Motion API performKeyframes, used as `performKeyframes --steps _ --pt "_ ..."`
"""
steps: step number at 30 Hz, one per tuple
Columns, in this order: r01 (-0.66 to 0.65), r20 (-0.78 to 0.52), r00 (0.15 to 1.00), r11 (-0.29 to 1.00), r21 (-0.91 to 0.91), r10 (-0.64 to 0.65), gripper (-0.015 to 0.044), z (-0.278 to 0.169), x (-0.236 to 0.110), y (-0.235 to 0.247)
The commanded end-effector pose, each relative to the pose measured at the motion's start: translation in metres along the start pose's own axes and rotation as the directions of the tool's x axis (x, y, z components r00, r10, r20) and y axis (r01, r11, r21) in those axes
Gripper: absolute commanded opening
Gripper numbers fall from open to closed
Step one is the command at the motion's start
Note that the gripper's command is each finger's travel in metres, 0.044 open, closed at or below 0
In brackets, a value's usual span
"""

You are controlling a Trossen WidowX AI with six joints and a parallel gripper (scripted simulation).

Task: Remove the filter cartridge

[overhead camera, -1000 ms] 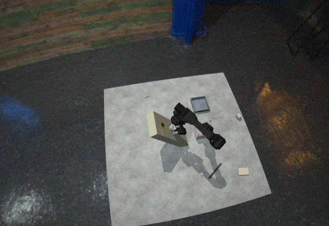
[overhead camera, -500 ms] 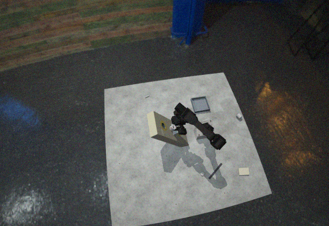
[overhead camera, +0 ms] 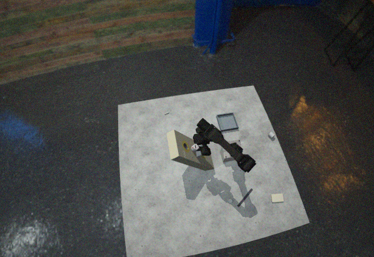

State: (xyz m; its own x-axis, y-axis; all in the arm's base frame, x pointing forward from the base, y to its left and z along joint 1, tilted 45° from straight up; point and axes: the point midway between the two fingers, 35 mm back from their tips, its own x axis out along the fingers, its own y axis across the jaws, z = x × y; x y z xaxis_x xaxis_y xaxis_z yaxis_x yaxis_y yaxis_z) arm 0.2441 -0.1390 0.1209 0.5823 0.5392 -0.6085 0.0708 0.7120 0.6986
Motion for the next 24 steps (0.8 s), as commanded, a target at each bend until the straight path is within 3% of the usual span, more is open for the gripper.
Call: performKeyframes --steps 1,14,24 --pt "0.011 0.006 1.0 1.0 0.009 -0.011 0.0 0.003 -0.016 -0.004" --pt "0.023 0.026 0.999 0.999 0.044 -0.024 0.0 0.005 -0.082 -0.002" --pt "0.018 0.014 1.0 1.0 0.022 -0.018 0.0 0.009 -0.079 -0.042"
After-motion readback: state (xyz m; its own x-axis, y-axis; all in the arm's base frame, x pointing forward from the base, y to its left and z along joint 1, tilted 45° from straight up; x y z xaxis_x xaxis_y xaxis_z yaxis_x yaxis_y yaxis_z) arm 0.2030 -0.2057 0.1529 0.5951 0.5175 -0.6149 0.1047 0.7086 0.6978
